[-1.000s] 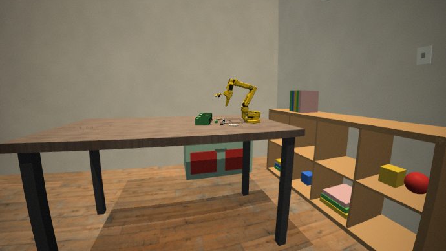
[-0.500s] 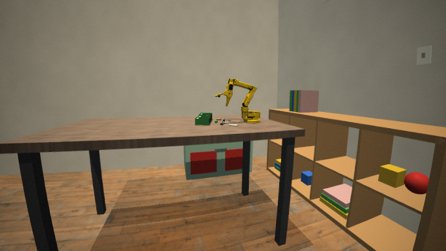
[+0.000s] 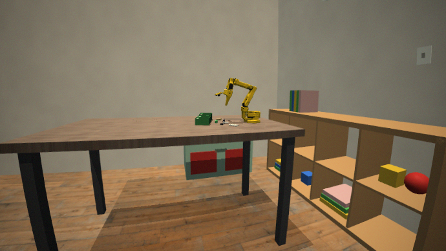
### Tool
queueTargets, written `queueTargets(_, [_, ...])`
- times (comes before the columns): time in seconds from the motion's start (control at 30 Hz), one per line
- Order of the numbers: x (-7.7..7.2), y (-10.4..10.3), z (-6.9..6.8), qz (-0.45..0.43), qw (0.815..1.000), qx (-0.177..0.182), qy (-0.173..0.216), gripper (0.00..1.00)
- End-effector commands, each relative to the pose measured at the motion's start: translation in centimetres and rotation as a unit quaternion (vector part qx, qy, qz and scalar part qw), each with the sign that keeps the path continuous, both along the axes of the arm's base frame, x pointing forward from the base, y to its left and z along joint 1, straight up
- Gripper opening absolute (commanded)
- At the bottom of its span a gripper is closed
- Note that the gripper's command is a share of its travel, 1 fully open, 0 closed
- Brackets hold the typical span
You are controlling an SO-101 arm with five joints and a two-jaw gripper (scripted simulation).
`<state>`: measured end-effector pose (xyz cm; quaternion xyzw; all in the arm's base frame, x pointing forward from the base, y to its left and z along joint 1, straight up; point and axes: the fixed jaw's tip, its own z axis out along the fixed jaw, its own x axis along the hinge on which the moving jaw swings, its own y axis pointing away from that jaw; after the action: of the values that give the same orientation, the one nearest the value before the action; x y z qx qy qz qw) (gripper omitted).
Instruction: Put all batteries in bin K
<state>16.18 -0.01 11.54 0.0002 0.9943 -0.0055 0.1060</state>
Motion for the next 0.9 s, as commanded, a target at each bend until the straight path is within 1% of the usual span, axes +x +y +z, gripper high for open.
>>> queueTargets(0.0, [0.3,0.1,0.6,0.009,1.0,-0.001,-0.015,1.0])
queueTargets(0.33, [0.3,0.1,0.6,0.009,1.0,-0.001,-0.015,1.0])
queueTargets(0.43, [0.5,0.0,0.6,0.006,1.0,-0.002,-0.018,1.0])
queueTargets(0.57, [1.6,-0.6,0.8,-0.002,0.999,-0.005,-0.035,1.0])
queueTargets(0.77, [4.4,-2.5,1.3,-0.026,0.996,-0.016,-0.08,1.0])
queueTargets(0.83, [4.4,-2.5,1.3,-0.026,0.996,-0.016,-0.08,1.0])
queueTargets(0.87, [4.8,-2.9,1.3,-0.03,0.995,-0.019,-0.089,1.0])
